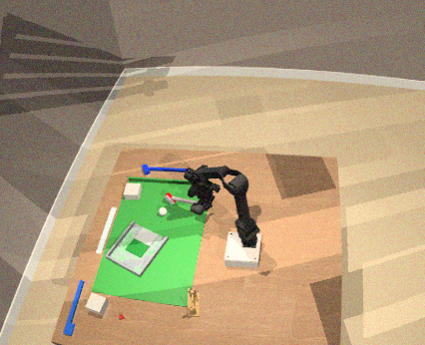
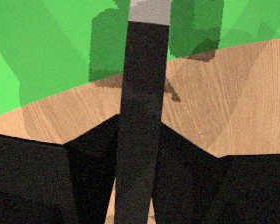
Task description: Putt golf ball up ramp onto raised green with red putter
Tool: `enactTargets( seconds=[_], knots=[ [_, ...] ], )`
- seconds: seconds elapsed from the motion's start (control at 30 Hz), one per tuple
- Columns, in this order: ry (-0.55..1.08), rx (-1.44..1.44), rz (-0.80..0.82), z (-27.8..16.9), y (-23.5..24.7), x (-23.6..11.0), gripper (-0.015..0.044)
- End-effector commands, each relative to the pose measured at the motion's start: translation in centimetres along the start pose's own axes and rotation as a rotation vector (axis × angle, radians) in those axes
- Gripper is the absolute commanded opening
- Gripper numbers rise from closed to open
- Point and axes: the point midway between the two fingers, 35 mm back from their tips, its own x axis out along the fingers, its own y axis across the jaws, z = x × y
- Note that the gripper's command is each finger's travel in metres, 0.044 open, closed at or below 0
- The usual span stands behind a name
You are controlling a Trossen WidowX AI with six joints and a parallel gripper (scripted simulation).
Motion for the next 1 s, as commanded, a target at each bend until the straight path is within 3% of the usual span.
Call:
enactTargets(
  seconds=[0.0, 0.2, 0.57, 0.77, 0.97],
  knots=[
    [-0.007, -0.003, -0.005, 0.3, -0.3, -0.1, 0.0],
    [0.0, -0.002, 0.0, 0.2, 0.7, 0.0, 0.0],
    [-0.007, -0.003, 0.009, 0.2, 13.5, -0.1, 0.0],
    [-0.007, -0.003, 0.009, 0.2, 13.7, -0.7, 0.0],
    [-0.007, -0.003, 0.009, 0.3, 13.6, -3.6, 0.0]
  ],
)
